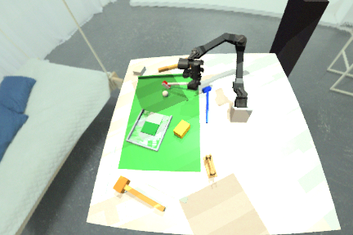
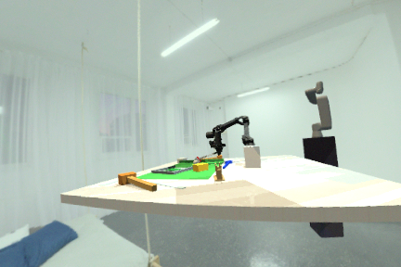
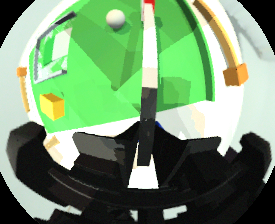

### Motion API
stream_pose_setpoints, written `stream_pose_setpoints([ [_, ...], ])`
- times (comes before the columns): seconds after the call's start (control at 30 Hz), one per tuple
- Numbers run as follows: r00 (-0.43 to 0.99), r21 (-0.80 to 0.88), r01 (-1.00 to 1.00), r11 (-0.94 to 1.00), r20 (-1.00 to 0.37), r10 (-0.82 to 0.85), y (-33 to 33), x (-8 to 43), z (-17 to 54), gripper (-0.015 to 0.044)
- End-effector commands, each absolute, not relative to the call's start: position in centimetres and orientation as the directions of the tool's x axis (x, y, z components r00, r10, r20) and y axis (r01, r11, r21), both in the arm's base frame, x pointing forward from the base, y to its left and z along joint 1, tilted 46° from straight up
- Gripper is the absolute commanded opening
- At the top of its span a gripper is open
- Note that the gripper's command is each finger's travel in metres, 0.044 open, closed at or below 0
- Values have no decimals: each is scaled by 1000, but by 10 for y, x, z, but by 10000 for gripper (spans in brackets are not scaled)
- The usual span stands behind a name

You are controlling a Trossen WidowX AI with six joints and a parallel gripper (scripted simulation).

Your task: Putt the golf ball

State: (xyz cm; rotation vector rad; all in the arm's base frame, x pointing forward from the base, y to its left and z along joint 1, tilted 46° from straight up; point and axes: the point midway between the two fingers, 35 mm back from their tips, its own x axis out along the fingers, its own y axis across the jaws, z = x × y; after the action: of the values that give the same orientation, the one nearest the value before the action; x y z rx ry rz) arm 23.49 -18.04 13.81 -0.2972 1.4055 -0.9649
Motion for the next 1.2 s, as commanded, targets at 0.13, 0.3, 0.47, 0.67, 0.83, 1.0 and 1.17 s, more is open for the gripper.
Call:
stream_pose_setpoints([
  [0.13, -122, -693, 391, 605, -691, -713, -186, 233, 143, 0],
  [0.3, -121, -695, 389, 604, -689, -715, -200, 224, 157, 0],
  [0.47, -129, -697, 391, 602, -689, -713, -200, 222, 155, 0],
  [0.67, -125, -688, 392, 611, -698, -706, -179, 243, 129, 0],
  [0.83, -122, -688, 391, 612, -697, -706, -132, 272, 76, 0],
  [1.0, -121, -692, 390, 608, -692, -711, -116, 276, 60, 0],
  [1.17, -120, -690, 390, 609, -694, -710, -107, 279, 69, 0],
])
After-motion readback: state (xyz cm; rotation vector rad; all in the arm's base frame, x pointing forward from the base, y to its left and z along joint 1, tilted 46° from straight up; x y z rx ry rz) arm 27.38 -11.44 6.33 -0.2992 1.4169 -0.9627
